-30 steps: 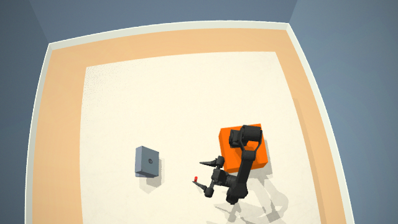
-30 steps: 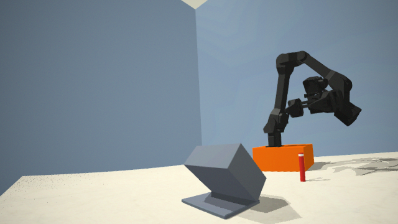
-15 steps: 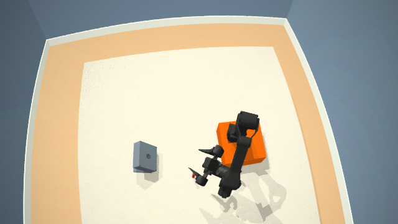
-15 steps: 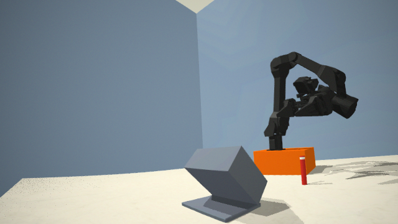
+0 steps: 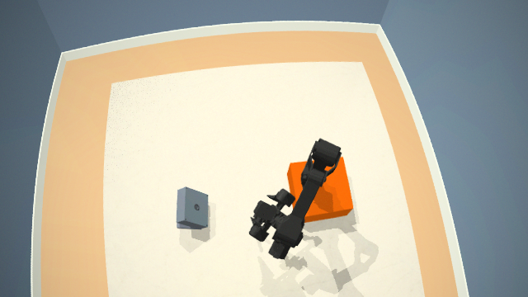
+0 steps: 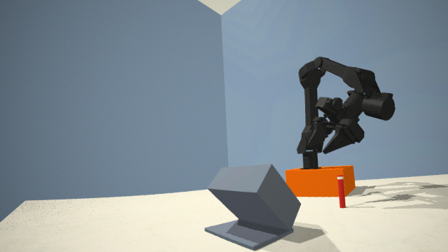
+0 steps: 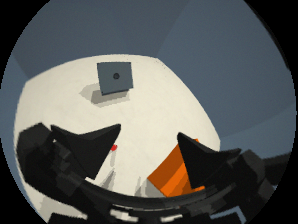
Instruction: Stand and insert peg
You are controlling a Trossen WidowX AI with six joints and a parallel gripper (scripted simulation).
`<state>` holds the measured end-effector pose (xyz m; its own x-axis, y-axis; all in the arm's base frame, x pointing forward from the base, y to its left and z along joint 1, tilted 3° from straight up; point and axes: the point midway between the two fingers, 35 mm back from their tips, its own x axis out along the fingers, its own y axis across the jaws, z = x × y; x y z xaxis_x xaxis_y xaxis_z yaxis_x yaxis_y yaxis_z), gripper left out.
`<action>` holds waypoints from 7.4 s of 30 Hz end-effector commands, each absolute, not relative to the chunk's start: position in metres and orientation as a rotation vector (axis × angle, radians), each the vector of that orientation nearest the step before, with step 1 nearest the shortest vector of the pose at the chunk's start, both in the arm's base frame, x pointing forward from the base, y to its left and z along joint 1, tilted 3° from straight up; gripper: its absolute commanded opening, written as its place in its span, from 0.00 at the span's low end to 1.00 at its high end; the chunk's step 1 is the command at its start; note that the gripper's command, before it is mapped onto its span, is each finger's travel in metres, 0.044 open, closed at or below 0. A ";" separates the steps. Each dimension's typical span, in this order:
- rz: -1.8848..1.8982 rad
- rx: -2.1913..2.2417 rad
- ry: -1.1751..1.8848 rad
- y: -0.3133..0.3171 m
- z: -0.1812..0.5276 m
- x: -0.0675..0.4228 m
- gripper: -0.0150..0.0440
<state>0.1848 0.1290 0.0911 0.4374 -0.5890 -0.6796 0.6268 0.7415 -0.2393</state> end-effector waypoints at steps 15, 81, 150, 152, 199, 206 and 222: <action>-0.577 0.239 1.347 0.148 0.068 0.190 1.00; -0.427 0.535 1.512 0.175 0.004 0.209 1.00; -0.491 0.719 1.356 0.158 0.075 0.232 0.25; -0.500 0.747 1.332 0.156 0.076 0.235 0.25; -0.635 1.416 0.722 0.100 0.106 0.300 0.25; -0.639 1.475 0.664 0.093 0.110 0.305 0.25; -0.639 1.503 0.637 0.091 0.099 0.322 0.25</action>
